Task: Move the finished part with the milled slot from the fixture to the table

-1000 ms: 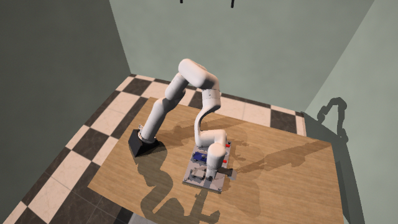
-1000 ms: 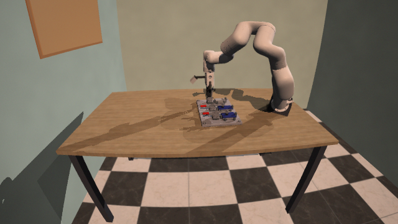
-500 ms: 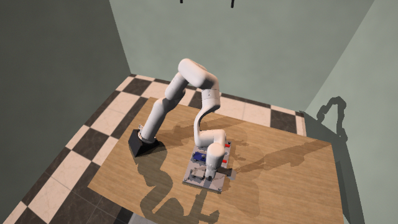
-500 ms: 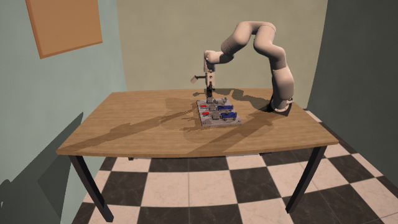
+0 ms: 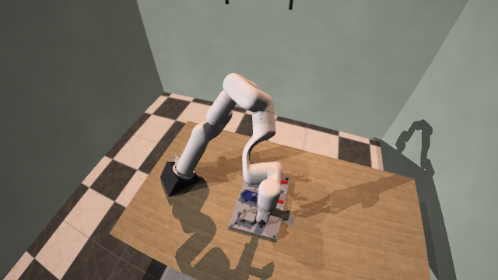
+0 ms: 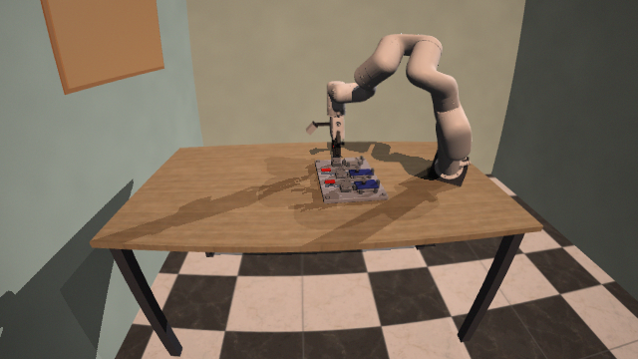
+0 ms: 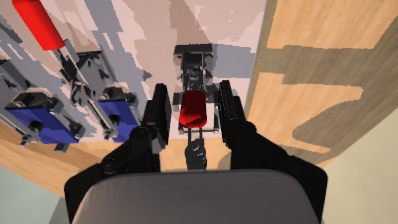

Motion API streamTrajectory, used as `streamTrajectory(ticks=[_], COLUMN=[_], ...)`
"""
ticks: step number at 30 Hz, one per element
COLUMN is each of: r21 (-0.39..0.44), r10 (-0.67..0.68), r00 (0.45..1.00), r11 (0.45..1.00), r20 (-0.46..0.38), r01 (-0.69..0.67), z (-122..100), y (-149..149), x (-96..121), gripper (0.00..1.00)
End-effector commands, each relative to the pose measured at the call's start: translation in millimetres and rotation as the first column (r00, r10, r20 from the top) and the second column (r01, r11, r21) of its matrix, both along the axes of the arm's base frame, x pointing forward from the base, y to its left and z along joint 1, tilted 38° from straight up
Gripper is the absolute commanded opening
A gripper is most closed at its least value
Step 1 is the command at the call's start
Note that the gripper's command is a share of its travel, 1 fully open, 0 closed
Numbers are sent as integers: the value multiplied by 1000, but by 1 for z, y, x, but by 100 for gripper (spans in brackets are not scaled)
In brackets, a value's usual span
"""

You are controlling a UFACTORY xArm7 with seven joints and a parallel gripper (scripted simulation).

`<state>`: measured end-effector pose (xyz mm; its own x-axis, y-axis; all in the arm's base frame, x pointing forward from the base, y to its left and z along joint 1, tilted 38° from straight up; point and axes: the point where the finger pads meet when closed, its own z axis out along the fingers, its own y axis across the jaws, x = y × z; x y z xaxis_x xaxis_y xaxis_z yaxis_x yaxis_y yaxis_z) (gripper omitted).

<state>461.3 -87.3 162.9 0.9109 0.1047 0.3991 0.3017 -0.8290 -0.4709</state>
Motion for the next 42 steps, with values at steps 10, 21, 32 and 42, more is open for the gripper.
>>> streamTrajectory(ticks=[10,21,32,42], r21=[-3,-3,-3,-3], r10=[-4,-4,-4,-4], r00=[1000,1000,1000,1000], r11=[1000,1000,1000,1000], r20=[8,8,8,8], r01=[4,4,4,4], z=[3,3,9,28], y=[-3,-3,-7,-20], x=[2,2,0,-7], gripper=[47,47,47,47])
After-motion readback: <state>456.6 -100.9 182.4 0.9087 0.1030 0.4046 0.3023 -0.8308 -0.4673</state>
